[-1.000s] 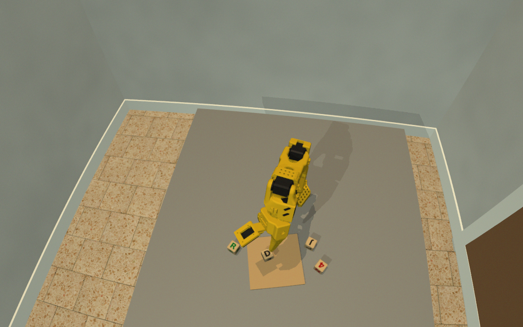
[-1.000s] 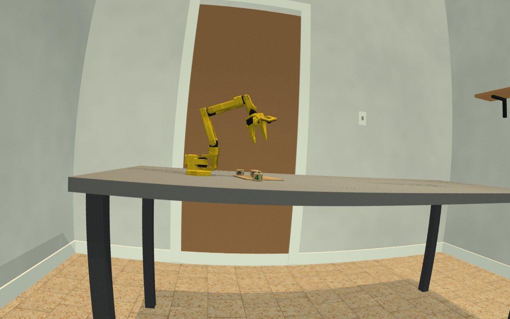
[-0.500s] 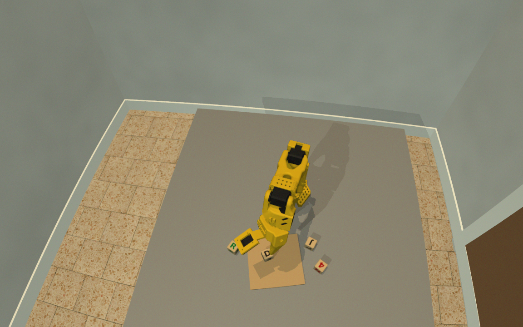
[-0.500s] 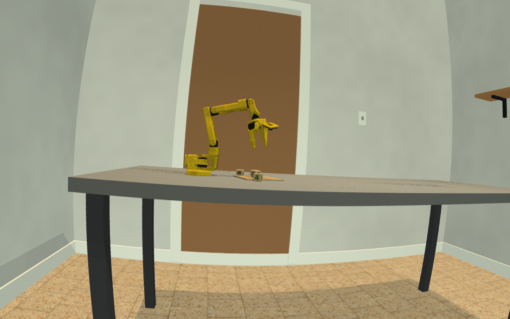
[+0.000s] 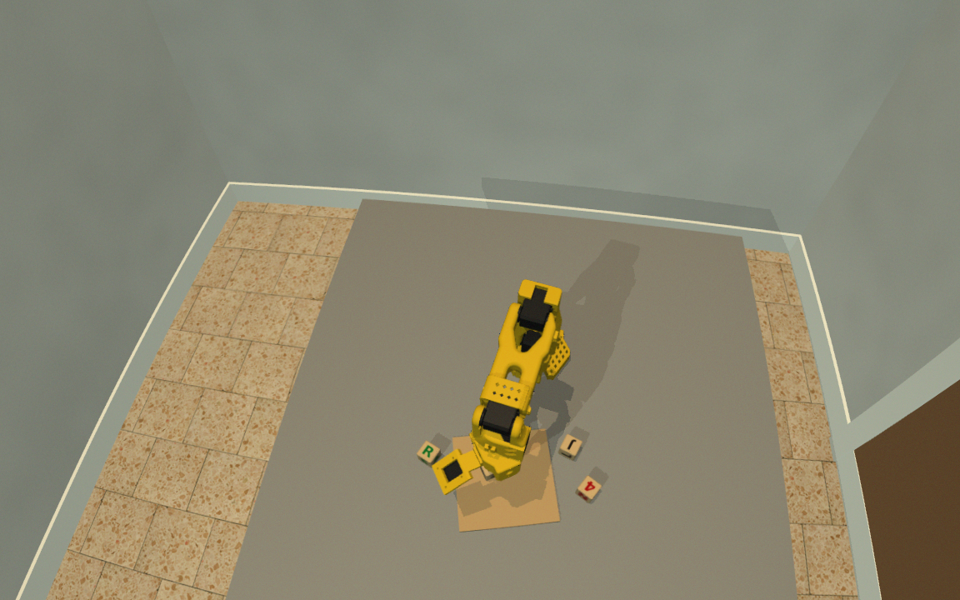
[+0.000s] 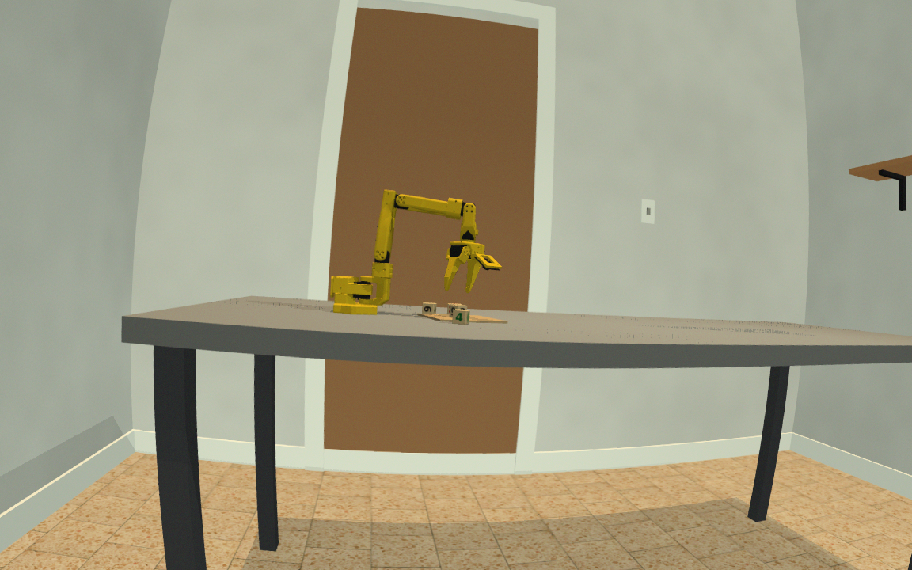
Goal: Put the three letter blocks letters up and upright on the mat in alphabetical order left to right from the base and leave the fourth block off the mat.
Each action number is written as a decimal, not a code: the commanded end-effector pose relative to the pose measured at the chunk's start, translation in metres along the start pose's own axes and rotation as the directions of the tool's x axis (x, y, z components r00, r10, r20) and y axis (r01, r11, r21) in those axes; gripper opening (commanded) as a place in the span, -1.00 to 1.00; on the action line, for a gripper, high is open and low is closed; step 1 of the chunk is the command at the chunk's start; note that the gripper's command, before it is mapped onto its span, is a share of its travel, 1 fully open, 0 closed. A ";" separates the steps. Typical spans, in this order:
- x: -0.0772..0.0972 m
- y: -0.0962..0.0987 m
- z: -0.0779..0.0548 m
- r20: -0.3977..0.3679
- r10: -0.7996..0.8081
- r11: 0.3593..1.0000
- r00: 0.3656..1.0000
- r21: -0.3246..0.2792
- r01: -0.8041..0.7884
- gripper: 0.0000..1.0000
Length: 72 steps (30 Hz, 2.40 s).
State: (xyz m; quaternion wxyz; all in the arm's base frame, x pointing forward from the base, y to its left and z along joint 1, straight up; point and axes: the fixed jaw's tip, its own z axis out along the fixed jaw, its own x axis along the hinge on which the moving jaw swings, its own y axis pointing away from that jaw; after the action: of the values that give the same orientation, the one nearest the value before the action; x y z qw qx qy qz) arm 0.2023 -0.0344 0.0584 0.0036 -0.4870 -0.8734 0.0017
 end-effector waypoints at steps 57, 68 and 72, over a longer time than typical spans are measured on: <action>-0.006 0.010 -0.001 0.043 0.002 0.999 0.999 -0.049 0.001 -0.36; -0.007 0.011 0.016 0.043 0.002 0.999 0.999 -0.049 0.001 -0.36; -0.007 0.011 0.022 0.043 0.002 0.999 0.999 -0.049 0.001 -0.36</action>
State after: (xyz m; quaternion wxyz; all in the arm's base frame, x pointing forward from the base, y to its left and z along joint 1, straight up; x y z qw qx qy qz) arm 0.2079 -0.0347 0.0310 0.0007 -0.4871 -0.8733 0.0007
